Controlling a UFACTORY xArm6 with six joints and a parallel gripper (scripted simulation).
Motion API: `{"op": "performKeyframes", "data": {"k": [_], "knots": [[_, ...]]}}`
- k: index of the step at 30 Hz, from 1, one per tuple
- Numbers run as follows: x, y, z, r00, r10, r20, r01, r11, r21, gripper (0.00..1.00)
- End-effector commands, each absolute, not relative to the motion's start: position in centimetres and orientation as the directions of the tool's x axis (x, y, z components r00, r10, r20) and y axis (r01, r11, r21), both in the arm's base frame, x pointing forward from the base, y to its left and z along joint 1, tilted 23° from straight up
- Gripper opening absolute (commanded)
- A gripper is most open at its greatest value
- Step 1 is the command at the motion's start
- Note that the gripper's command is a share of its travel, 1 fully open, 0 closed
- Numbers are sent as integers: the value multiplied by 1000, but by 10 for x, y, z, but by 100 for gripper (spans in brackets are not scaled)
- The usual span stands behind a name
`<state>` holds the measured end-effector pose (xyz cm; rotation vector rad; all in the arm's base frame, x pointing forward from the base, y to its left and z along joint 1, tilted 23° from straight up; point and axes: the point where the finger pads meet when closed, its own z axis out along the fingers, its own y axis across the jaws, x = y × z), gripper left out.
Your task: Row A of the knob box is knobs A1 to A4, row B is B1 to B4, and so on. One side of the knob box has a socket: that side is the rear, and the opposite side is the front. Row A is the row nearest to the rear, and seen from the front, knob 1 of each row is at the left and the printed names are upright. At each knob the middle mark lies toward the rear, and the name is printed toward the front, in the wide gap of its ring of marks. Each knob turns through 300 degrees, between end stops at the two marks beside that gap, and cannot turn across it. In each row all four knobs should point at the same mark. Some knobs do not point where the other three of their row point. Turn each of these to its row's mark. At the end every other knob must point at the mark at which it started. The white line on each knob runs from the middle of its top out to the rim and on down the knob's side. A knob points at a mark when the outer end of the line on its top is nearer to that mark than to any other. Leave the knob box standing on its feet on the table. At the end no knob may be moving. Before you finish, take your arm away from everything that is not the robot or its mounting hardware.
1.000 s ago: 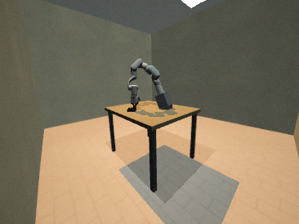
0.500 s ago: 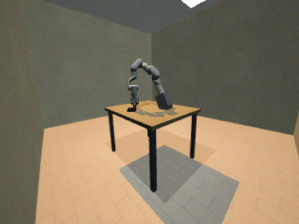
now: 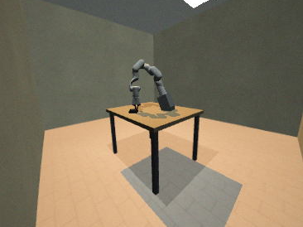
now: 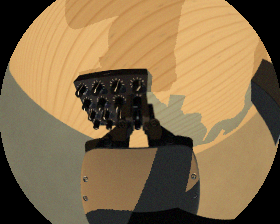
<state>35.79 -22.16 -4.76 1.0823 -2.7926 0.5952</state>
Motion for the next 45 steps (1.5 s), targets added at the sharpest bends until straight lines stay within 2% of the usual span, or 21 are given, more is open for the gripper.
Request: {"op": "performKeyframes", "data": {"k": [1,20,21,45], "knots": [[359,-222,-47,-737,-639,222,-674,665,-323,8],[359,-222,-47,-733,-642,223,-677,661,-322,8],[359,-222,-47,-733,-642,223,-677,661,-322,19],[359,-222,-46,-733,-642,223,-677,661,-322,19]]}}
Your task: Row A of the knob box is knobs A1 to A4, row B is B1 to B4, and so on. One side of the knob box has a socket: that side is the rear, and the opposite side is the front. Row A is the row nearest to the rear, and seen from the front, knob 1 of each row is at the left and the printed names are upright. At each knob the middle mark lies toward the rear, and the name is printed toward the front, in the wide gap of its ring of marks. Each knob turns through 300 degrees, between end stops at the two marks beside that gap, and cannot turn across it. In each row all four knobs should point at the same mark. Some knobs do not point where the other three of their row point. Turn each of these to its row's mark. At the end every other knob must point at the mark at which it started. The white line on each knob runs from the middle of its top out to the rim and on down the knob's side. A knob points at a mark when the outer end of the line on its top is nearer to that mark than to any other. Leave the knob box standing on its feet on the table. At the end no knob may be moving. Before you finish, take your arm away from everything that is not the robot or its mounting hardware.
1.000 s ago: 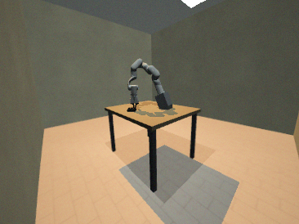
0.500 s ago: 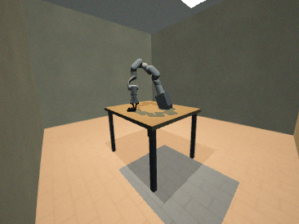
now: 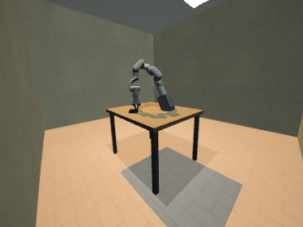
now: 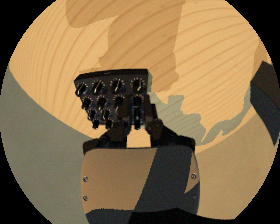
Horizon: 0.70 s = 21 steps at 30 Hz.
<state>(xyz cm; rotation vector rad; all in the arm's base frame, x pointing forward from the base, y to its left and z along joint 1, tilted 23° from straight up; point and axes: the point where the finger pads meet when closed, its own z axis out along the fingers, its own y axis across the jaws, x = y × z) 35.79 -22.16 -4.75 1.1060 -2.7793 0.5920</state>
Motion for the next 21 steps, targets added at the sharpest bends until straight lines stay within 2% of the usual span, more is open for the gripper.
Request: {"op": "performKeyframes", "data": {"k": [1,21], "knots": [[359,-221,-45,-733,-642,223,-677,661,-322,19],[357,-208,-14,-733,-642,223,-677,661,-322,19]]}}
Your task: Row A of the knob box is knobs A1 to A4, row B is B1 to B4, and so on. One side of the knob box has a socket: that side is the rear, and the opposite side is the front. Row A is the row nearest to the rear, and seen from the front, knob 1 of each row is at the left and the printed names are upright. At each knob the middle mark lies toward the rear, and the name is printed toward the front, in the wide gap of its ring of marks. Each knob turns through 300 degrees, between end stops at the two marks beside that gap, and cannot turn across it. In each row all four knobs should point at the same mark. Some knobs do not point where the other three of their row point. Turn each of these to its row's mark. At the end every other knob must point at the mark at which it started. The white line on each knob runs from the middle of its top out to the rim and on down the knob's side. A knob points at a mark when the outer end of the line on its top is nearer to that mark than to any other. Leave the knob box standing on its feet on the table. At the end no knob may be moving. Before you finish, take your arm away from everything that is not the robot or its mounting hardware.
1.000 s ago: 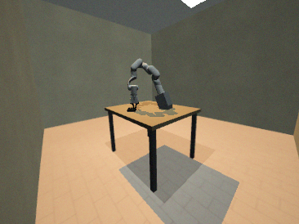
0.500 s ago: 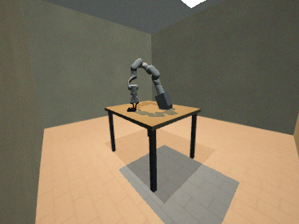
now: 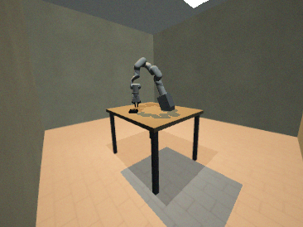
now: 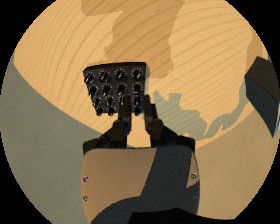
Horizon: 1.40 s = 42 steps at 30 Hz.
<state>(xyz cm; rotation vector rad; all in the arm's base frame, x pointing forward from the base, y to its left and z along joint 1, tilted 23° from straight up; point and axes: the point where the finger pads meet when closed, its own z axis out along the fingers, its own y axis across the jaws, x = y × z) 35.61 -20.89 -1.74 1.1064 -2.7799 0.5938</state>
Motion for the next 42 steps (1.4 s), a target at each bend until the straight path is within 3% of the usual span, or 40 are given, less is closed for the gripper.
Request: {"op": "performKeyframes", "data": {"k": [1,21,29,42], "knots": [[357,-208,-14,-733,-642,223,-677,661,-322,19],[357,-208,-13,-768,-607,206,-638,694,-333,19],[357,-207,-12,-871,-470,142,-487,793,-365,19],[357,-206,-9,-996,-89,-26,-72,917,-391,19]]}}
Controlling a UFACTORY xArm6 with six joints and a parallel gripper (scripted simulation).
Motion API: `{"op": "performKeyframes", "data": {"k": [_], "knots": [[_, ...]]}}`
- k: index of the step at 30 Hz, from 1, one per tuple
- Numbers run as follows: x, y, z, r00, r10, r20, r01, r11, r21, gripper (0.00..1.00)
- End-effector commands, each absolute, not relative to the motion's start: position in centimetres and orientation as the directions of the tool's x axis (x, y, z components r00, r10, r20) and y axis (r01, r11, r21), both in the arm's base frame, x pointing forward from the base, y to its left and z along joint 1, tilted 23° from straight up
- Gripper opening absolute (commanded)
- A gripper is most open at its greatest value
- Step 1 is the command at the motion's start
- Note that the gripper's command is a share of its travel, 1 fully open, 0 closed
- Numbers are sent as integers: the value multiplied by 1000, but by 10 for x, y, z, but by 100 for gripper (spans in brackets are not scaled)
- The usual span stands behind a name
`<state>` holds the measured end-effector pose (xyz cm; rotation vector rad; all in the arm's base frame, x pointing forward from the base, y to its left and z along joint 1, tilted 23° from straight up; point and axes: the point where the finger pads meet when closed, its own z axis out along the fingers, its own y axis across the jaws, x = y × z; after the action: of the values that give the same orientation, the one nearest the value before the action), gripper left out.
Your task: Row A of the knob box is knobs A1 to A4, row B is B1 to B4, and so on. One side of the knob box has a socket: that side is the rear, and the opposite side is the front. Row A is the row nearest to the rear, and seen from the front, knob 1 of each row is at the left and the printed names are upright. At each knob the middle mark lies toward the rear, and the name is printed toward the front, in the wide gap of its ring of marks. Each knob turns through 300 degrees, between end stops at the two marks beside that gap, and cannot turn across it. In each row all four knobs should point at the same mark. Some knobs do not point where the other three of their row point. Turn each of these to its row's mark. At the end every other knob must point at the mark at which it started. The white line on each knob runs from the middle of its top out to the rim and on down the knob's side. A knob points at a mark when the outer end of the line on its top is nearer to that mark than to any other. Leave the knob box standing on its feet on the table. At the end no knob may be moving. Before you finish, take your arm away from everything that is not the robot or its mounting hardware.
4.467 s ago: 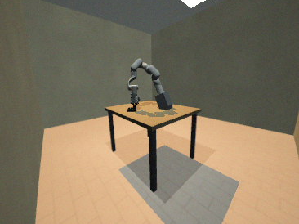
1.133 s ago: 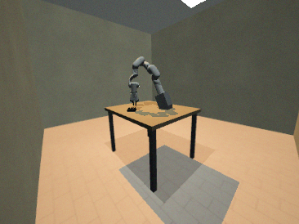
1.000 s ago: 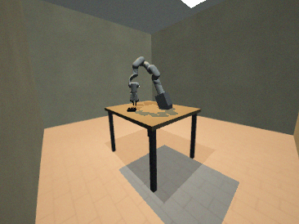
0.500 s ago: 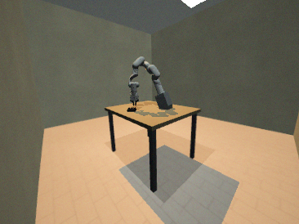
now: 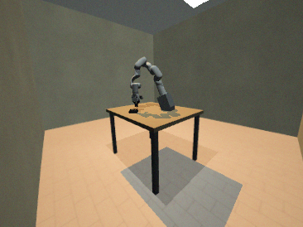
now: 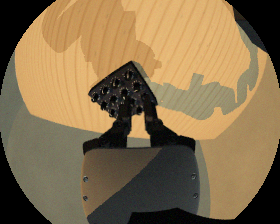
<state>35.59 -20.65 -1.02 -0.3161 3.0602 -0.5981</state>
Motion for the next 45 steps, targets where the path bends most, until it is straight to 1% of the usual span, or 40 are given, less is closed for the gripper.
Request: {"op": "performKeyframes", "data": {"k": [1,2,4,5,12,19,21,22,26,33,36,38,39,45], "knots": [[357,-206,-8,-997,-61,-39,-41,920,-390,19],[357,-206,-8,-998,-32,-51,-10,921,-389,19],[357,-206,-8,-998,-32,-51,-10,921,-389,19],[357,-206,-7,-996,39,-80,66,921,-384,19],[357,-206,-6,-963,219,-154,262,895,-361,19],[357,-205,-4,-884,407,-228,463,827,-319,19],[357,-205,-4,-884,407,-228,463,827,-319,19],[357,-205,-4,-841,477,-255,538,789,-298,19],[357,-205,-3,-786,550,-282,615,740,-272,19],[357,-204,-1,-635,696,-334,770,604,-205,19],[357,-204,-1,-561,749,-352,826,537,-173,19],[357,-204,-1,-561,749,-352,826,537,-173,19],[357,-204,0,-490,792,-365,870,472,-143,19],[357,-203,1,-346,857,-383,937,340,-83,19]]}}
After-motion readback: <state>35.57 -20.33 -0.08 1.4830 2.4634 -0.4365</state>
